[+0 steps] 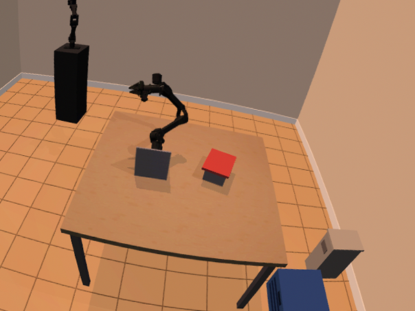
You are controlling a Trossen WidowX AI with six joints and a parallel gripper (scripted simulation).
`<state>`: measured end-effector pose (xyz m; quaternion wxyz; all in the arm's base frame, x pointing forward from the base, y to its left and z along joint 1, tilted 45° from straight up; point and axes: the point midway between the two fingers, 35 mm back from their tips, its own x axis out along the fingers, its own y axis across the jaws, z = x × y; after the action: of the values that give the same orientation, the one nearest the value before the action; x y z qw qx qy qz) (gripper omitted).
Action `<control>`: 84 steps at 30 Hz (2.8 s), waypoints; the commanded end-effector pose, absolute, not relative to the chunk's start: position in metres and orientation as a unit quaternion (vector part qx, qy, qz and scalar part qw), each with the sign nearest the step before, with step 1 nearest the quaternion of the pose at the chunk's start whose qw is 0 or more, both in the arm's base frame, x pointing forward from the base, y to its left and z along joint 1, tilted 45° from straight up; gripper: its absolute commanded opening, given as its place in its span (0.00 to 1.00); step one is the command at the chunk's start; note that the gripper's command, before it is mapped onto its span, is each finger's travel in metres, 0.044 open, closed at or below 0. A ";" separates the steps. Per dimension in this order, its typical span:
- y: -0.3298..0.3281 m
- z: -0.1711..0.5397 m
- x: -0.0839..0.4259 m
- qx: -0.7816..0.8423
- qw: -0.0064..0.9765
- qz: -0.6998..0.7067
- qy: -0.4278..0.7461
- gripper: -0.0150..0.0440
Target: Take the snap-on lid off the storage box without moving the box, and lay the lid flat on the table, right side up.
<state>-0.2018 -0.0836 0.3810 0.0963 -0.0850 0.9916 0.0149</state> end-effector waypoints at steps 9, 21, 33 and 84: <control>-0.184 0.345 -0.164 -0.242 0.234 -0.288 0.897 0.65; -0.260 0.305 -0.073 -0.277 0.477 -0.498 0.670 0.65; -0.282 0.268 0.037 -0.151 0.700 -0.549 0.431 0.65; 0.043 0.118 0.282 0.857 0.324 -0.241 0.321 0.65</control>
<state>0.2891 0.0036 0.1315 0.4394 0.8243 0.2765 -0.2258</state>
